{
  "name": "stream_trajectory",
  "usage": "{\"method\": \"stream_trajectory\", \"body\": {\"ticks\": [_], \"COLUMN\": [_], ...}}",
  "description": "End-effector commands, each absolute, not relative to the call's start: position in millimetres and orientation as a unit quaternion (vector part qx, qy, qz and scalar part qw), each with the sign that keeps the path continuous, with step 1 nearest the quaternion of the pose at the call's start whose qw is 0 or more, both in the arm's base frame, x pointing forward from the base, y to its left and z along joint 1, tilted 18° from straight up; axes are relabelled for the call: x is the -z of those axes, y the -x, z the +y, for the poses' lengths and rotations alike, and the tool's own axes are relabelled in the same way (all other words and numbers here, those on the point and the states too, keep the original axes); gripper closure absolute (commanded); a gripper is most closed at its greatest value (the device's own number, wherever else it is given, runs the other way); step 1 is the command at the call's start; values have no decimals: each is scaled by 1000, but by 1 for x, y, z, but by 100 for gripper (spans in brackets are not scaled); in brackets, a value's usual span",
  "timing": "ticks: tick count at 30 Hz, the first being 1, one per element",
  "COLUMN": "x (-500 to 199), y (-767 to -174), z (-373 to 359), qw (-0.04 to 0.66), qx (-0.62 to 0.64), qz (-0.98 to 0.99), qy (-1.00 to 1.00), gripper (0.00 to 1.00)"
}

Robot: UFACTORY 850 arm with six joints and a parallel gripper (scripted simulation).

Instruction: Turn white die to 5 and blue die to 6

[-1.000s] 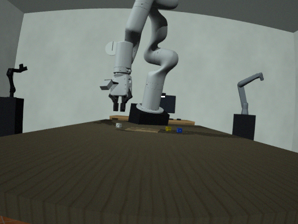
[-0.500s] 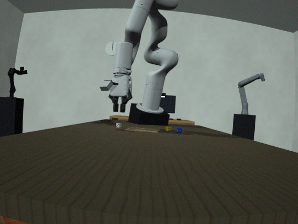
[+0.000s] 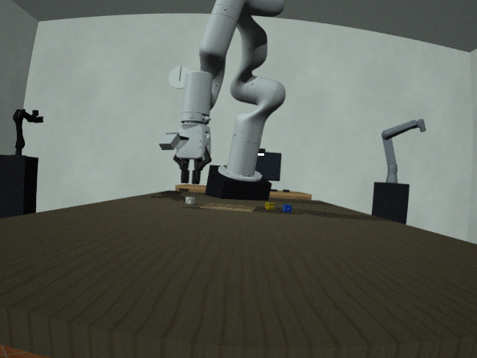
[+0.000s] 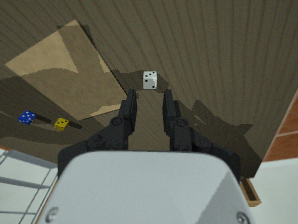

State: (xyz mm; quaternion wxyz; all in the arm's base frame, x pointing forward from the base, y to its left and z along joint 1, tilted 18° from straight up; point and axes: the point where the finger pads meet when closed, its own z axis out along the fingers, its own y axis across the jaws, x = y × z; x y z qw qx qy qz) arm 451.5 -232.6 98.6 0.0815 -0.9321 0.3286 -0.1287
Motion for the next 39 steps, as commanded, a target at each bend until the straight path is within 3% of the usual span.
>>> {"method": "stream_trajectory", "body": {"ticks": [1,39], "x": [-93,-67], "y": [-454,-463], "z": [-233,-231], "qw": [81,81], "qx": [130,130], "qz": [329,329], "qy": [932,932], "gripper": [64,64]}}
